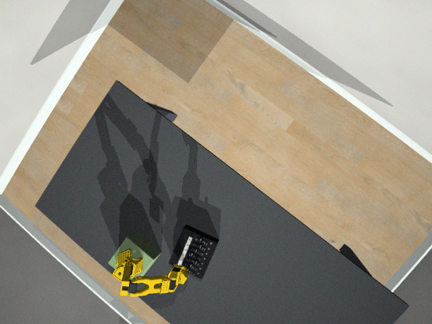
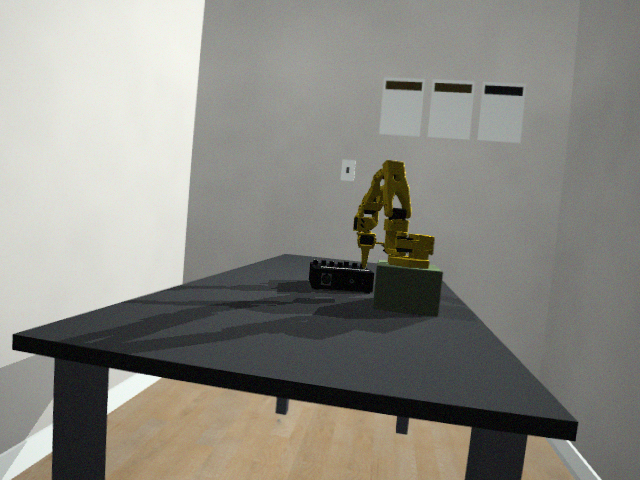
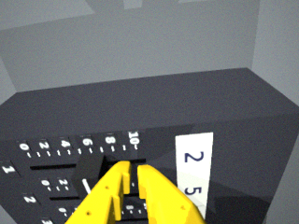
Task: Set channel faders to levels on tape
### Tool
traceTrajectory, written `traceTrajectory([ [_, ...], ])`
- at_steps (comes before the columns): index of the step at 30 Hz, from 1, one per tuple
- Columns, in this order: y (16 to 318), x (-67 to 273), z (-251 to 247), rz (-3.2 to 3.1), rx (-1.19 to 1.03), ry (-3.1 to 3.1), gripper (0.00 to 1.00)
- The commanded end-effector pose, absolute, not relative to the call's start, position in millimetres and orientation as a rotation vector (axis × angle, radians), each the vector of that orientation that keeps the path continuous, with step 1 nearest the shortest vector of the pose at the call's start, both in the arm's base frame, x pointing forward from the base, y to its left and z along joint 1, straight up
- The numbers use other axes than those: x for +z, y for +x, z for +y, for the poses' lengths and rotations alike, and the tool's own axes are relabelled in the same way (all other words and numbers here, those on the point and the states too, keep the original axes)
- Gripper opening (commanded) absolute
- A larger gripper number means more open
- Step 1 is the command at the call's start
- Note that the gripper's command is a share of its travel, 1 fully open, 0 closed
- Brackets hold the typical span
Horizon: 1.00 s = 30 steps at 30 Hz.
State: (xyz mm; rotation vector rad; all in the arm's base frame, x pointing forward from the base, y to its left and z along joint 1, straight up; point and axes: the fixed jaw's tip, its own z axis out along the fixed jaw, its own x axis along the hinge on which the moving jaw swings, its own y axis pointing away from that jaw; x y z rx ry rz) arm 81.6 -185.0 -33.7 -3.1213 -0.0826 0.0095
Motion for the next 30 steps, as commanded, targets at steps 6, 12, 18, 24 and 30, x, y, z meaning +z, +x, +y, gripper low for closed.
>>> traceTrajectory([
  [6, 81.1, -32.2, -194.1, -0.063, -0.003, -3.145, 0.0],
  [12, 81.2, -32.1, -195.0, -0.061, -0.003, -3.145, 0.0],
  [18, 81.6, -31.8, -196.9, -0.058, -0.003, -3.145, 0.0],
  [24, 81.6, -31.7, -197.0, -0.058, -0.003, -3.145, 0.0],
  [30, 81.8, -31.5, -198.3, -0.055, -0.003, -3.145, 0.0],
])
